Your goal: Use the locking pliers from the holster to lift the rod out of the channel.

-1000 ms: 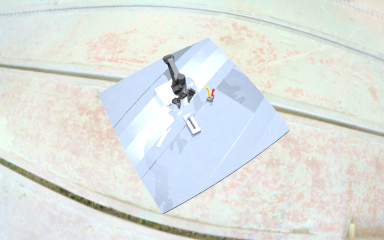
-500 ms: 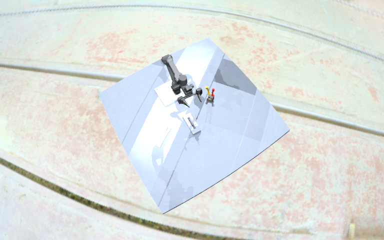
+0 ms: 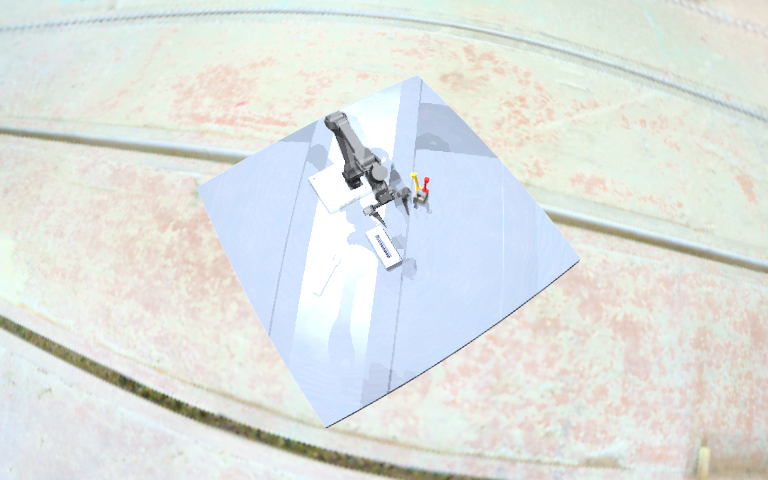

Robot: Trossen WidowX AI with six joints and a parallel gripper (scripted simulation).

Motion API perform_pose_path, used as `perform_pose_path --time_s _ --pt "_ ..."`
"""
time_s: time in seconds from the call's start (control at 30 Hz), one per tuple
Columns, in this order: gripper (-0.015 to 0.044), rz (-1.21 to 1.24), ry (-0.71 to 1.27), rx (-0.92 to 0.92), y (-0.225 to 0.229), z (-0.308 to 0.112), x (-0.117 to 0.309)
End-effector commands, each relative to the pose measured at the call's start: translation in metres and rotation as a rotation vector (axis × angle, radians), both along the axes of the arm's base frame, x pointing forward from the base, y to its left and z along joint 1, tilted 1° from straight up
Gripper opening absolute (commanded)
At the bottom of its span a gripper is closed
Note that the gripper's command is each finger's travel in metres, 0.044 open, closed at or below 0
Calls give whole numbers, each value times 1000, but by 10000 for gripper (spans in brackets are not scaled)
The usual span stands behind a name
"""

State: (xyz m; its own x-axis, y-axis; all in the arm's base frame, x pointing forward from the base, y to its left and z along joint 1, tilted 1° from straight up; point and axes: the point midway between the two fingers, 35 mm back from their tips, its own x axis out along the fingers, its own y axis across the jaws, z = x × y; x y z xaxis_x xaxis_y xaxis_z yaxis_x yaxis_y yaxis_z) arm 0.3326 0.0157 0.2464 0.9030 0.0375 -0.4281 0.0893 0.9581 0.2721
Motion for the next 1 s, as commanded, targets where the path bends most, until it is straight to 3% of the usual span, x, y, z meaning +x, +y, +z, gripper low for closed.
perform_pose_path --time_s 0.0,0.27,0.97 --pt "440 -263 692 271 20 -79 -42" --pt "440 -550 1052 321 25 -93 -87" --pt "440 -554 1058 321 34 -93 -84"
